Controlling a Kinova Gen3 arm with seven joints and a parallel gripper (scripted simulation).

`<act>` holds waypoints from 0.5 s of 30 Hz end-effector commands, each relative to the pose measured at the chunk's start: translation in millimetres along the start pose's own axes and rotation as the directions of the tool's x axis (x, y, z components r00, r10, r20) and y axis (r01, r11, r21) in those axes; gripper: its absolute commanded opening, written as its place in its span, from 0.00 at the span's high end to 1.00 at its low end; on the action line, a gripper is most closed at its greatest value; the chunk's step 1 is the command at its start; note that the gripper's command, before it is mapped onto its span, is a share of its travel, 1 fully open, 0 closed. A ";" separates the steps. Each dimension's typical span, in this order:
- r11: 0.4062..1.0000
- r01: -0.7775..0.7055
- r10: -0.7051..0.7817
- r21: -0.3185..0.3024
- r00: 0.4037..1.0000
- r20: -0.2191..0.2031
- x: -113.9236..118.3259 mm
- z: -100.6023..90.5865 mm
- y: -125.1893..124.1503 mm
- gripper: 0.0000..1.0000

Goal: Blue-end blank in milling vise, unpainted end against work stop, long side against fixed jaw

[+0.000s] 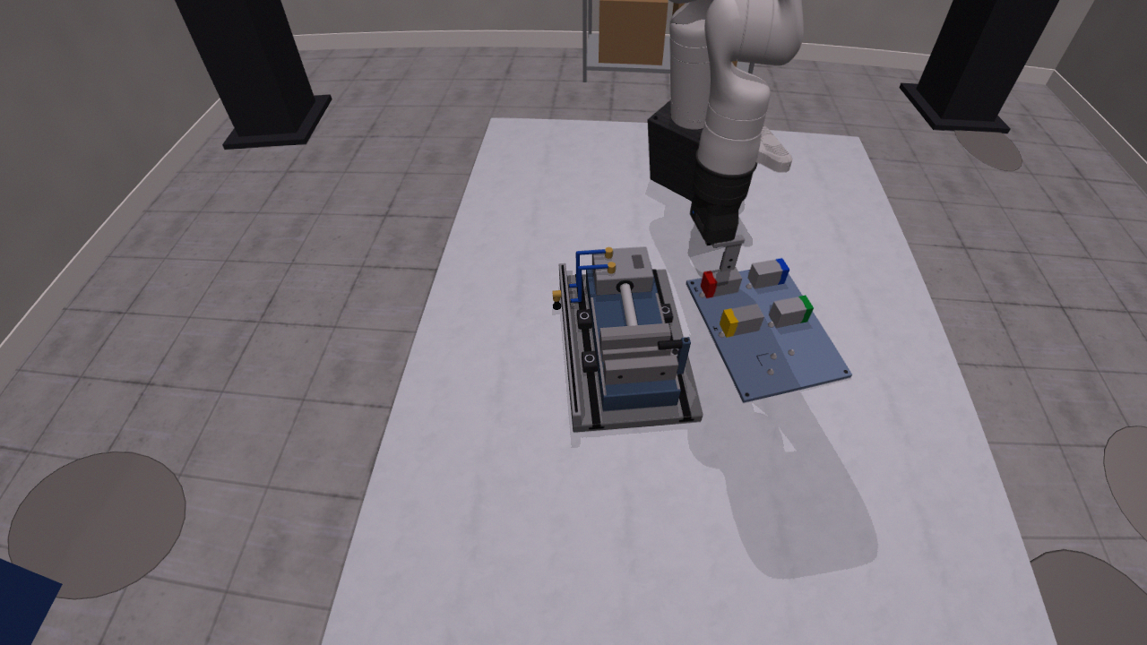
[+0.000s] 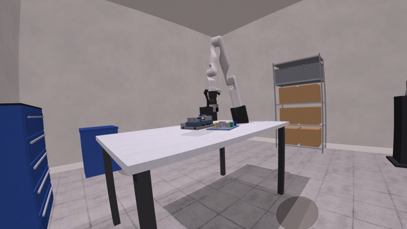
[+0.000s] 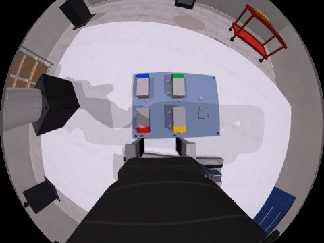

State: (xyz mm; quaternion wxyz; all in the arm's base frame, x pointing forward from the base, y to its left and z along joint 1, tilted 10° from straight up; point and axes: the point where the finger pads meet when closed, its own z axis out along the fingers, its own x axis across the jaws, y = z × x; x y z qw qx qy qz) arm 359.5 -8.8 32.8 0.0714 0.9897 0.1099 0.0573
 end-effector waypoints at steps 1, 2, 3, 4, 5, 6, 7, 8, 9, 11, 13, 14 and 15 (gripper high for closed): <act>1.000 0.004 -0.004 -0.001 1.000 -0.002 0.9 -3.2 -0.4 0.00; 1.000 0.004 -0.004 -0.001 1.000 -0.002 0.9 -3.6 -0.5 0.00; 1.000 0.005 -0.005 -0.001 1.000 -0.002 0.8 -4.0 -0.6 0.00; 1.000 0.005 -0.005 -0.001 1.000 -0.002 0.8 -4.4 -0.7 0.00; 1.000 0.006 -0.006 -0.001 1.000 -0.001 0.8 -4.8 -0.8 0.00; 1.000 0.006 -0.006 -0.001 1.000 -0.001 0.8 -5.2 -0.9 0.00; 1.000 0.006 -0.006 -0.001 1.000 -0.001 0.8 -5.2 -0.9 0.00; 1.000 0.006 -0.006 -0.001 1.000 -0.001 0.8 -5.2 -0.9 0.00; 1.000 0.002 -0.002 0.000 1.000 0.000 -0.1 -3.3 -0.7 0.00; 1.000 0.002 -0.002 0.000 1.000 0.000 0.3 -3.9 -0.8 0.00; 1.000 0.003 -0.003 0.000 1.000 0.000 0.7 -4.4 -0.9 0.00; 1.000 0.003 -0.003 0.000 1.000 0.000 0.9 -4.7 -1.0 0.00; 1.000 0.004 -0.004 0.000 1.000 0.000 1.1 -5.0 -1.0 0.00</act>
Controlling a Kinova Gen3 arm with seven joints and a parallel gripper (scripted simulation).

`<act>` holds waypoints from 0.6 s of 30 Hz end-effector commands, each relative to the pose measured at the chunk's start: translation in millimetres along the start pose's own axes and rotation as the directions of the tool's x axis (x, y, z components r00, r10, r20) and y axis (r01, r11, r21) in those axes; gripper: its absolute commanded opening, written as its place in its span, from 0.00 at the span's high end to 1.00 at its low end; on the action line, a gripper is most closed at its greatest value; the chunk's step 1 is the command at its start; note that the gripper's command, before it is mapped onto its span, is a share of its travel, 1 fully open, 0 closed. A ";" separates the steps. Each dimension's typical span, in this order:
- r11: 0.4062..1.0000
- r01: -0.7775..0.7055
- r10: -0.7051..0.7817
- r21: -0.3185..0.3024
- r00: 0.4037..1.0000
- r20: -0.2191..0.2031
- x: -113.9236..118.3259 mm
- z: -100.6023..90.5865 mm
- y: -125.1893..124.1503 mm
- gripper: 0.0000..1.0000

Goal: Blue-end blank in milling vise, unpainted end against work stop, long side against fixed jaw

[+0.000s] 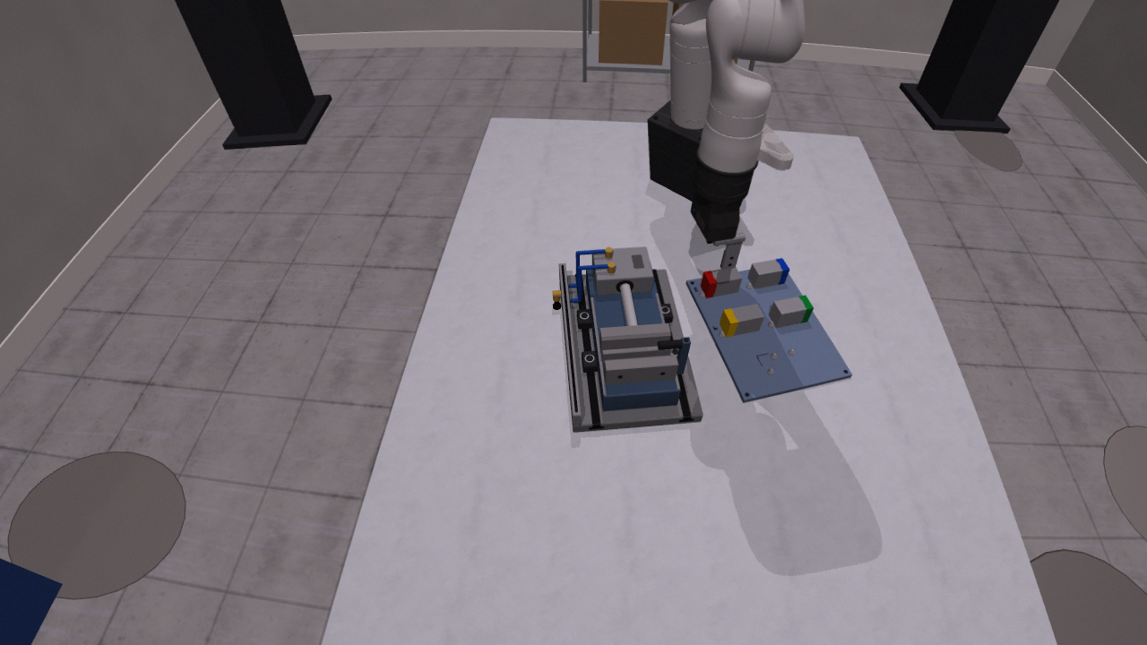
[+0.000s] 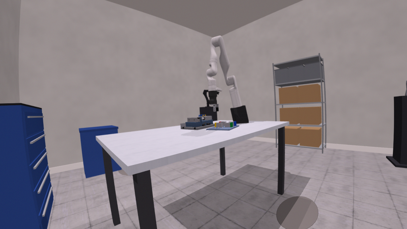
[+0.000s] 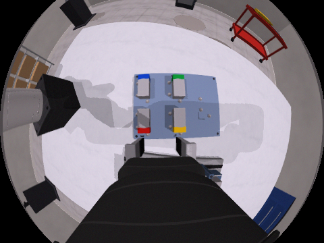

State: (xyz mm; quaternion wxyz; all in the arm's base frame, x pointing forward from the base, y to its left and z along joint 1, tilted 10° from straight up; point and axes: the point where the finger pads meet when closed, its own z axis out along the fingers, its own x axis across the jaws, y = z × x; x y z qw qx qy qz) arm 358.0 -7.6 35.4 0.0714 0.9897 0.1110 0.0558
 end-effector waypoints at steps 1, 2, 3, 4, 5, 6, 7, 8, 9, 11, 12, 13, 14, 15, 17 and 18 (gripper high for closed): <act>1.000 0.002 -0.002 -0.001 1.000 -0.003 2.3 -2.4 0.0 0.00; 1.000 0.002 -0.002 -0.001 1.000 -0.003 2.5 -2.7 -0.1 0.00; 1.000 0.002 -0.002 -0.001 1.000 -0.003 2.7 -3.0 -0.1 0.00; 1.000 0.003 -0.003 -0.001 1.000 -0.004 2.9 -3.2 -0.2 0.00; 1.000 0.003 -0.003 -0.001 1.000 -0.004 3.1 -3.5 -0.2 0.00; 1.000 0.003 -0.003 -0.001 1.000 -0.004 3.3 -3.8 -0.3 0.00; 1.000 0.004 -0.004 -0.001 1.000 -0.004 3.4 -4.1 -0.3 0.00; 1.000 0.004 -0.004 -0.001 1.000 -0.004 3.6 -4.3 -0.4 0.00; 1.000 0.004 -0.004 -0.001 1.000 -0.004 3.6 -4.3 -0.4 0.00; 1.000 0.002 -0.002 0.000 1.000 -0.001 1.9 -2.5 0.0 0.00; 1.000 0.002 -0.002 0.000 1.000 -0.001 2.5 -2.7 0.5 0.00; 1.000 0.002 -0.002 0.000 1.000 -0.001 3.2 -2.9 1.0 0.00; 1.000 0.002 -0.002 -0.001 1.000 -0.001 3.9 -3.1 1.4 0.00; 1.000 0.003 -0.003 -0.001 1.000 -0.002 4.5 -3.3 1.9 0.00; 1.000 0.003 -0.003 -0.001 1.000 -0.002 5.9 -3.7 2.8 0.00; 1.000 0.003 -0.003 -0.001 1.000 -0.002 6.5 -3.9 3.3 0.00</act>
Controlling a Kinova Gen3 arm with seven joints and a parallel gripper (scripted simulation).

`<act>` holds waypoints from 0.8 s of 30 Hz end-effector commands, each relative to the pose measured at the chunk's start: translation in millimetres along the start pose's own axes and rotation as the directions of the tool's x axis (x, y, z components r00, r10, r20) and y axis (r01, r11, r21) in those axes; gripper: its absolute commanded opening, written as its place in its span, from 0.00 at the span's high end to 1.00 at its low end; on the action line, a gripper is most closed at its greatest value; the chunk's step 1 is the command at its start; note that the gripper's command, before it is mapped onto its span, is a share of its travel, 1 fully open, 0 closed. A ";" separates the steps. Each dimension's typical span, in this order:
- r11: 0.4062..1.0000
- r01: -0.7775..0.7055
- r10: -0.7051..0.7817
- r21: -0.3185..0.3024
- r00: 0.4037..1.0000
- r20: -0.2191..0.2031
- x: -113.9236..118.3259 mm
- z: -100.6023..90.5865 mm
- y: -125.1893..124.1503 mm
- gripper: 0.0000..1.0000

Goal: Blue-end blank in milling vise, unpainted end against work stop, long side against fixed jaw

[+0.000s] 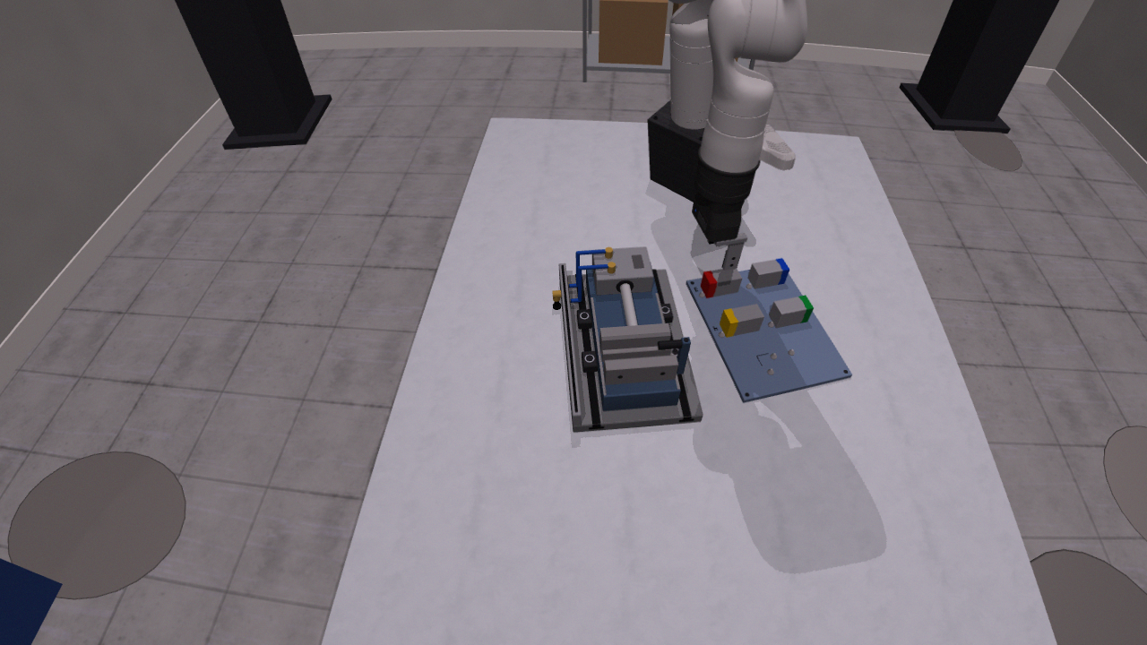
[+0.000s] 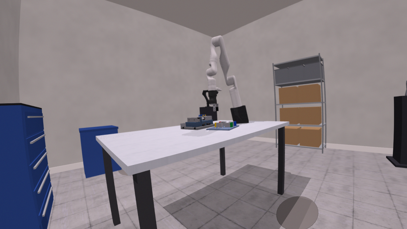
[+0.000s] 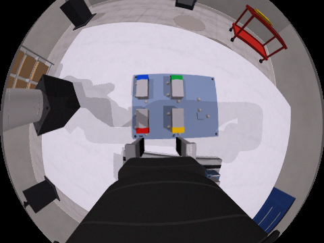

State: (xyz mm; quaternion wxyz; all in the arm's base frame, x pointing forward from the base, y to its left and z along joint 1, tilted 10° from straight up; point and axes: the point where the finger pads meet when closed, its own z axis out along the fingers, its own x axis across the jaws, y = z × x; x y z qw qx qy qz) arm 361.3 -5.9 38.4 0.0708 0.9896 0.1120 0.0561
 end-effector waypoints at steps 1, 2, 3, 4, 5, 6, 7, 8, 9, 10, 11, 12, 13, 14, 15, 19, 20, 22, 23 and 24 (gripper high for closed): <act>1.000 0.001 -0.001 -0.002 1.000 -0.002 3.3 -1.3 4.2 0.00; 1.000 0.001 -0.001 -0.002 1.000 -0.002 4.0 -1.5 4.7 0.00; 1.000 0.001 -0.001 -0.002 1.000 -0.002 4.6 -1.7 5.2 0.00; 1.000 0.002 -0.002 -0.002 1.000 -0.003 5.3 -1.9 5.6 0.00; 1.000 0.002 -0.002 -0.002 1.000 -0.003 5.9 -2.1 6.1 0.00; 1.000 0.002 -0.002 -0.003 1.000 -0.003 6.6 -2.3 6.6 0.00; 1.000 0.002 -0.002 -0.003 1.000 -0.003 7.3 -2.5 7.1 0.00; 1.000 0.002 -0.002 -0.003 1.000 -0.003 7.3 -2.5 7.1 0.00; 1.000 0.002 -0.002 -0.003 1.000 -0.003 7.3 -2.5 7.1 0.00; 1.000 -0.004 0.004 0.001 1.000 -0.004 6.4 -1.9 2.9 0.00; 1.000 -0.004 0.004 0.001 1.000 -0.004 6.4 -1.9 2.9 0.00; 1.000 -0.004 0.004 0.001 1.000 -0.004 6.4 -1.9 2.9 0.00; 1.000 -0.004 0.004 0.001 1.000 -0.004 6.4 -1.9 2.9 0.00; 1.000 -0.004 0.004 0.001 1.000 -0.004 6.4 -1.9 2.9 0.00; 1.000 -0.004 0.004 0.001 1.000 -0.004 6.4 -1.9 2.9 0.00; 1.000 -0.004 0.004 0.001 1.000 -0.004 6.4 -1.9 2.9 0.00; 1.000 -0.004 0.004 0.001 1.000 -0.004 6.4 -1.9 2.9 0.00; 1.000 -0.004 0.004 0.001 1.000 -0.004 6.4 -1.9 2.9 0.00; 1.000 -0.004 0.004 0.001 1.000 -0.004 6.4 -1.9 2.9 0.00; 1.000 -0.004 0.004 0.001 1.000 -0.004 6.4 -1.9 2.9 0.00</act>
